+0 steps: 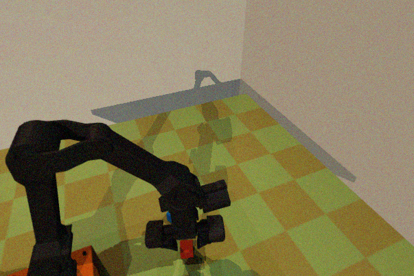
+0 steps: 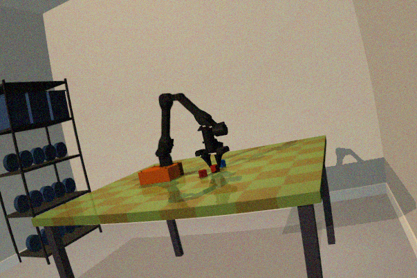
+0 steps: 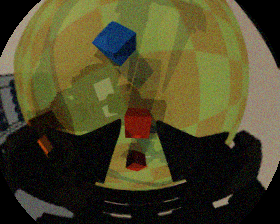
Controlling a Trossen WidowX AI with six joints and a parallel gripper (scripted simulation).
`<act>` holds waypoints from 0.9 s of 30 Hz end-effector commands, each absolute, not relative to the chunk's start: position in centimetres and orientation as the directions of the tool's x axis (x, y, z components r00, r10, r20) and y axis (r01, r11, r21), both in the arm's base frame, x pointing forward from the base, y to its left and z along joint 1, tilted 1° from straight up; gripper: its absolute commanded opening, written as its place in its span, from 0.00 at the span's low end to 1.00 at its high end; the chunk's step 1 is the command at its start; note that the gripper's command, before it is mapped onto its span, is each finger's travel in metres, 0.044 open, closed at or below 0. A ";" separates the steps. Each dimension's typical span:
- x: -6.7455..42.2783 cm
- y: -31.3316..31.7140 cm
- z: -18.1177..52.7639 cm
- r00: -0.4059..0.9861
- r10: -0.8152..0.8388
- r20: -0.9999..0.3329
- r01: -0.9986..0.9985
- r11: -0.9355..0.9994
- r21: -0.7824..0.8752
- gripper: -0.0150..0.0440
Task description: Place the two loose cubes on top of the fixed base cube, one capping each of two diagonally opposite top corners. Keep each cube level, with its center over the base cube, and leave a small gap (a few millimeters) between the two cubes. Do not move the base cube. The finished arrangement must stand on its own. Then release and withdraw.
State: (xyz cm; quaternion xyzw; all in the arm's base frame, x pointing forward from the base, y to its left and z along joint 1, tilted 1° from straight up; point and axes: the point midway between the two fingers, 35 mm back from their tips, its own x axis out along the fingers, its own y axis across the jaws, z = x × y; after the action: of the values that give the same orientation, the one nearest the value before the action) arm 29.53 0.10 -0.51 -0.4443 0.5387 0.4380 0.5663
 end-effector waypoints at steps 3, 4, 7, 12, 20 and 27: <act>29.3 0.1 -0.9 0.029 0.014 -0.999 -0.973 0.227 -0.026 0.44; 29.3 0.1 -0.9 0.029 0.014 -0.999 -0.973 0.227 -0.026 0.43; 29.3 0.1 -0.8 0.030 0.014 -0.999 -0.973 0.227 -0.026 0.43; 29.6 0.0 0.5 0.030 0.014 -0.999 -0.973 0.227 -0.026 0.43; 29.8 0.0 2.9 0.030 0.014 -0.999 -0.973 0.227 -0.026 0.43; 29.8 0.0 5.1 0.030 0.014 -0.999 -0.973 0.227 -0.026 0.43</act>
State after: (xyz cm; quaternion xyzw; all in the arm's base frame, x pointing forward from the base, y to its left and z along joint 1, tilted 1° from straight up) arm 29.69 0.04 3.89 -0.4411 0.5426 0.4401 0.5633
